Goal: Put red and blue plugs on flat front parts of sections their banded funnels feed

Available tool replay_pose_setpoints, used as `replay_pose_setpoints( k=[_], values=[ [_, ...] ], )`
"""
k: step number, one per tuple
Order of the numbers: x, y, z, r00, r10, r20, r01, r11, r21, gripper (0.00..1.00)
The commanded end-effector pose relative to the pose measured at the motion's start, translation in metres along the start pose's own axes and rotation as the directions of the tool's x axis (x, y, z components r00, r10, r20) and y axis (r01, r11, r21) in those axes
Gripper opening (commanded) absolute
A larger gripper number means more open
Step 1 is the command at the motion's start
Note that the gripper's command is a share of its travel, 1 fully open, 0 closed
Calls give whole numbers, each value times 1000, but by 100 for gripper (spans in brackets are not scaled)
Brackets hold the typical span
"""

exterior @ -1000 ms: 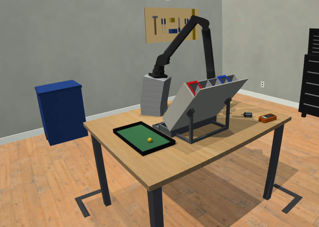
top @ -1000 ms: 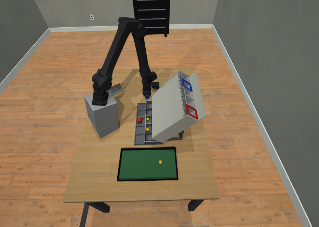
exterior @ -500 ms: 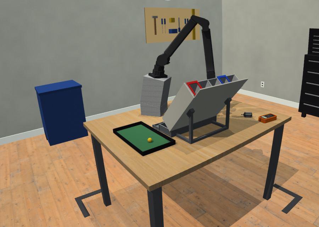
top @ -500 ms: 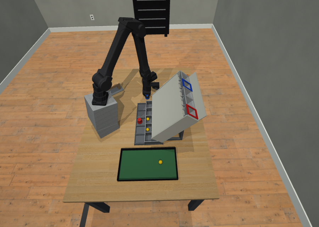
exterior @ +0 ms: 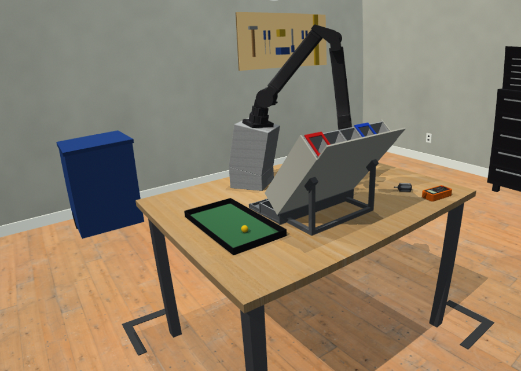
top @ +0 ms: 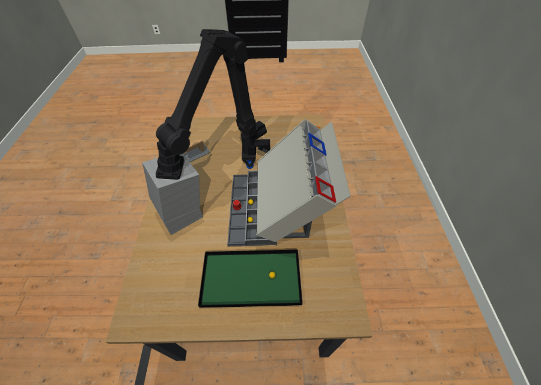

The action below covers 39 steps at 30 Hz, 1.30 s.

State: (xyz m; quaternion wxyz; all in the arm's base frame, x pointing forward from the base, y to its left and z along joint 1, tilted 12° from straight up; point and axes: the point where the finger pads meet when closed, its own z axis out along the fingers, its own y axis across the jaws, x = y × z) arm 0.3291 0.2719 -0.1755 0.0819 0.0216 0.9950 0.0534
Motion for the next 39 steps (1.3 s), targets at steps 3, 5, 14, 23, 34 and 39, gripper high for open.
replay_pose_setpoints(
  k=[3,5,14,23,34,39],
  values=[
    [-10,4,-10,1000,0,19,0,1000,-17,0],
    [-6,0,-11,1000,0,9,0,1000,-8,0],
    [-4,1,-22,1000,0,8,0,1000,-8,0],
    [-4,2,-36,1000,0,8,0,1000,-9,0],
    [-5,4,-39,1000,0,12,0,1000,-12,0],
    [-2,2,-47,1000,-1,7,1,1000,-9,0]
  ],
)
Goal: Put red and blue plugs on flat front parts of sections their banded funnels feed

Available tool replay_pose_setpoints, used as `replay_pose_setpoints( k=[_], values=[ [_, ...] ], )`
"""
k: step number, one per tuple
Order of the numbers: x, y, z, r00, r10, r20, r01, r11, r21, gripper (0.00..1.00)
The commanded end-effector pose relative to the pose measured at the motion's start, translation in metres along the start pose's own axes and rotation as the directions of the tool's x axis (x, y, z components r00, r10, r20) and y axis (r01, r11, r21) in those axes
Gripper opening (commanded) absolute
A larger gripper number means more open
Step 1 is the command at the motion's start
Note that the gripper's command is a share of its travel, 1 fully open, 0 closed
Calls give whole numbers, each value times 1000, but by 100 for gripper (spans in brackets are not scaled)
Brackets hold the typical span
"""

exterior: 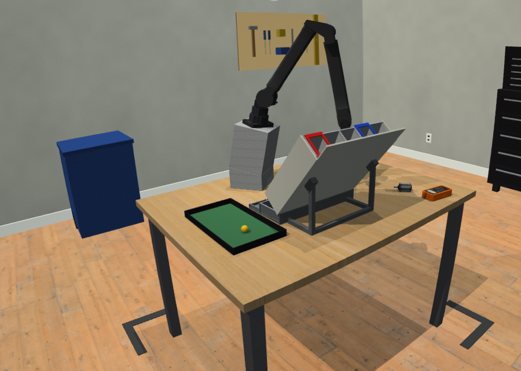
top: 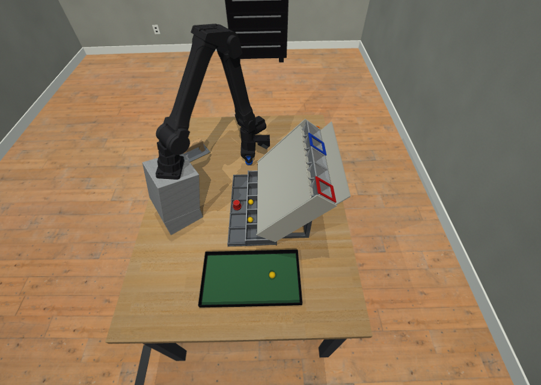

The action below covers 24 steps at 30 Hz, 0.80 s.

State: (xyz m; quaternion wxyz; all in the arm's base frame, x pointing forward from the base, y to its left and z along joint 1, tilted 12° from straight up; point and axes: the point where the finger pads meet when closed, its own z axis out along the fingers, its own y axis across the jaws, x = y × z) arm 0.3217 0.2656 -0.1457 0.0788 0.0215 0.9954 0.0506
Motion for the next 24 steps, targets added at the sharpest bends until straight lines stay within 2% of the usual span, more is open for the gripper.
replay_pose_setpoints(
  k=[1,3,4,6,16,24],
  values=[
    [-4,6,-20,1000,0,13,0,1000,-15,0],
    [-4,6,-20,1000,0,13,0,1000,-15,0],
    [-12,14,-26,1000,0,27,0,1000,-28,0],
    [-2,7,-34,1000,0,13,1,1000,-15,0],
    [-3,8,-91,1000,2,18,-1,1000,-19,0],
    [-2,5,-101,1000,3,13,-3,1000,-13,0]
  ],
)
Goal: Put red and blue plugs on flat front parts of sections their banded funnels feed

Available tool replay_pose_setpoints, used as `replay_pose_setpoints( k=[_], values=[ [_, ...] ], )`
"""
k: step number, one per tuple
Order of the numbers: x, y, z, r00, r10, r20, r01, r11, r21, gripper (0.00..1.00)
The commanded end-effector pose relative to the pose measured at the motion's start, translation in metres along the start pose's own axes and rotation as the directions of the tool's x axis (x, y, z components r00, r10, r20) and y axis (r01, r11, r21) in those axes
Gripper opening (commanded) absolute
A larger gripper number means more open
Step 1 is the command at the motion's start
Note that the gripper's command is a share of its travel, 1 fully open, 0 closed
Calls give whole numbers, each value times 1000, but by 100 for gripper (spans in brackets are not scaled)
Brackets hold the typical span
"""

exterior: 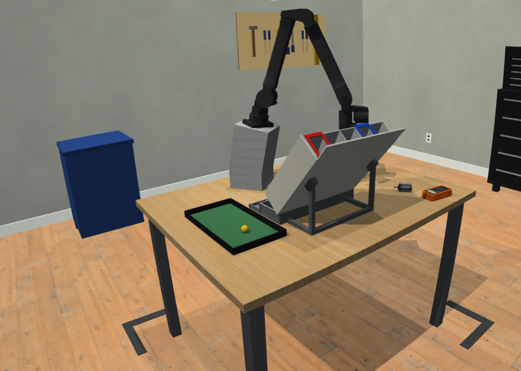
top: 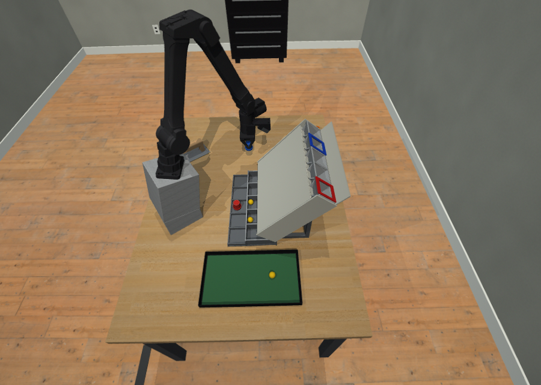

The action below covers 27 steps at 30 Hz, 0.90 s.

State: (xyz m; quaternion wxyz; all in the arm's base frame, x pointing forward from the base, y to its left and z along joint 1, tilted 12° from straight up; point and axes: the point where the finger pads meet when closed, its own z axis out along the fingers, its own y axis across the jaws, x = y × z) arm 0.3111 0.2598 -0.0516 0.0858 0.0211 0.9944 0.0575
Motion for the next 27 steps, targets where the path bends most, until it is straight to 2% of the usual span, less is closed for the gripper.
replay_pose_setpoints(
  k=[1,5,27],
  values=[
    [1,2,-8,1000,4,2,-4,1000,-1,0],
    [-4,7,-10,1000,4,13,-4,1000,-12,0],
    [-4,7,-10,1000,4,13,-4,1000,-12,0]
  ],
)
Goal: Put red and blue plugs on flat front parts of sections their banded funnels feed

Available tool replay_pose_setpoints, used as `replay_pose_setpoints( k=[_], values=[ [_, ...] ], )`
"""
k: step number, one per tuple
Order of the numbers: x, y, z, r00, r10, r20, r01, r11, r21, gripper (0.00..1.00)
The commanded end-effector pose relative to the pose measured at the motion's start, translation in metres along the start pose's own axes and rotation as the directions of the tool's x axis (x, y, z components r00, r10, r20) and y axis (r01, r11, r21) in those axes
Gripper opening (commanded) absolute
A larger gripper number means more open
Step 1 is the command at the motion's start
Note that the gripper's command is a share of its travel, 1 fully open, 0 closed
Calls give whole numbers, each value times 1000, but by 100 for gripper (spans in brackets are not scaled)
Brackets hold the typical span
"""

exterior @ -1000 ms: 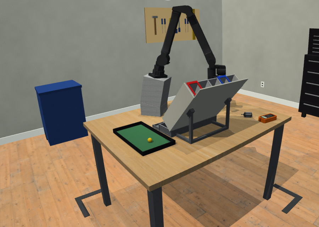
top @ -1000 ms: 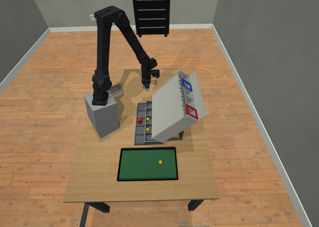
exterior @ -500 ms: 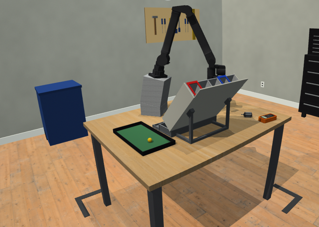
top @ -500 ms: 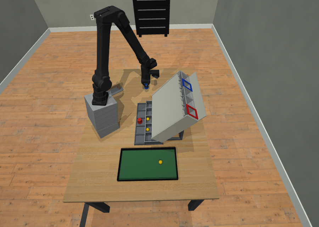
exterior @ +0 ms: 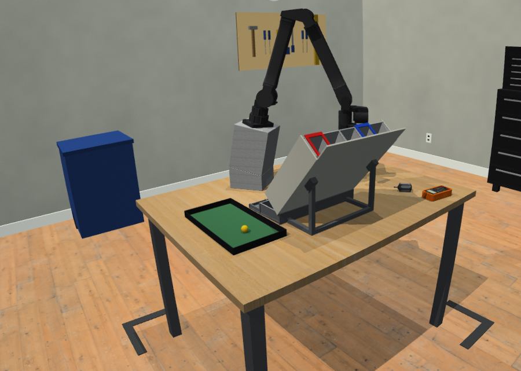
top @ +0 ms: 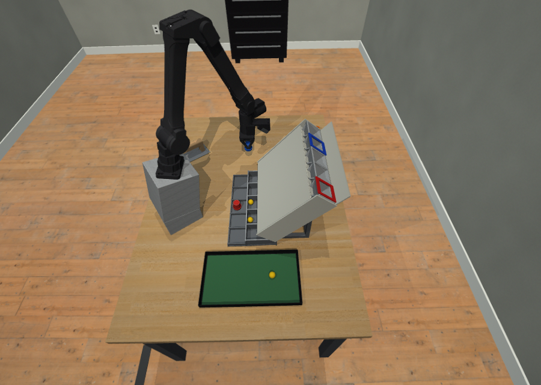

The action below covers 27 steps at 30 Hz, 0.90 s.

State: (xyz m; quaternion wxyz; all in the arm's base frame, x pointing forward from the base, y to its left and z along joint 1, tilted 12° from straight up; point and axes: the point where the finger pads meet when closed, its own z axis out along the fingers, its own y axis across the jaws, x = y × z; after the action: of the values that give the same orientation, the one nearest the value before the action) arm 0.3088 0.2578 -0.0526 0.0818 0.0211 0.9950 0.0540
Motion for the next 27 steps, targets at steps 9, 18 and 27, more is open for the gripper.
replay_pose_setpoints(
  k=[9,18,27],
  values=[
    [19,2,12,1000,0,0,0,1000,2,0],
    [51,8,31,1000,1,11,-1,1000,-9,0],
    [43,7,21,999,14,30,-13,999,-30,0]
  ],
)
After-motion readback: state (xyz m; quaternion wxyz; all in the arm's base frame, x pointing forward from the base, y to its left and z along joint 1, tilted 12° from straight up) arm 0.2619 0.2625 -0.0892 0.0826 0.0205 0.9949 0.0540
